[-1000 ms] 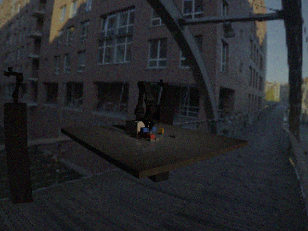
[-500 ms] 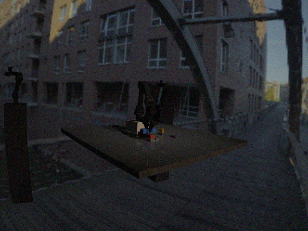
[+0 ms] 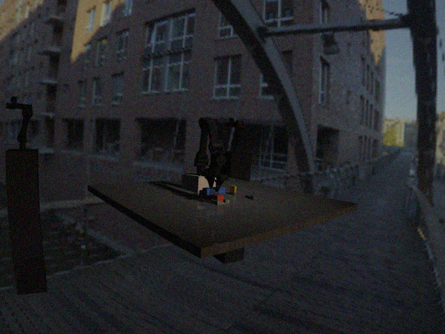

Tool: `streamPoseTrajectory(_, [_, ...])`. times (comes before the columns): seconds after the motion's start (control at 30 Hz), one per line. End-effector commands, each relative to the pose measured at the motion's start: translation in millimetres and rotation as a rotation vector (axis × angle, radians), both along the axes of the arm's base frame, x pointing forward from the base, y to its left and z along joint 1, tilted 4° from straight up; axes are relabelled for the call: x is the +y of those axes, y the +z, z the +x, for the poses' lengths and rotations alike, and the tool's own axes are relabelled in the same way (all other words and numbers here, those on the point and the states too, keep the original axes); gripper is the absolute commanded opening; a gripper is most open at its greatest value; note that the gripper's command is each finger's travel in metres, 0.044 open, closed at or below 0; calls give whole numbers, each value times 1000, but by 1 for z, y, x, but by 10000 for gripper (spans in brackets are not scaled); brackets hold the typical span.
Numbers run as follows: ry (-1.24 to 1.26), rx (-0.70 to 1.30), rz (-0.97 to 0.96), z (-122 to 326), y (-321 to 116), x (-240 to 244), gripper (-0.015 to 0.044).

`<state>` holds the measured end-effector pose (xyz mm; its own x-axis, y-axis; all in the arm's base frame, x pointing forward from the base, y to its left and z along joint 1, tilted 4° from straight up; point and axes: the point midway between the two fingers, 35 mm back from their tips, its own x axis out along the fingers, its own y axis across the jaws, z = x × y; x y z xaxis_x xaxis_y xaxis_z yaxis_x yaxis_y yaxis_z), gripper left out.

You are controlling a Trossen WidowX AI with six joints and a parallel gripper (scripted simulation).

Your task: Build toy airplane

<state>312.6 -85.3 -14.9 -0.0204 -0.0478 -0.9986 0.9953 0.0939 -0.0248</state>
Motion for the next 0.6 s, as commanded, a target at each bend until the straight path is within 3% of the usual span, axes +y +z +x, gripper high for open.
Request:
streamPoseTrajectory(0.0, [0,1,0,0,0,0,371])
streamPoseTrajectory(0.1, [0,1,0,0,0,0,440])
streamPoseTrajectory(0.37, [0,1,0,0,3,0,440])
streamPoseTrajectory(0.57, [3,0,-4,2,83,4,440])
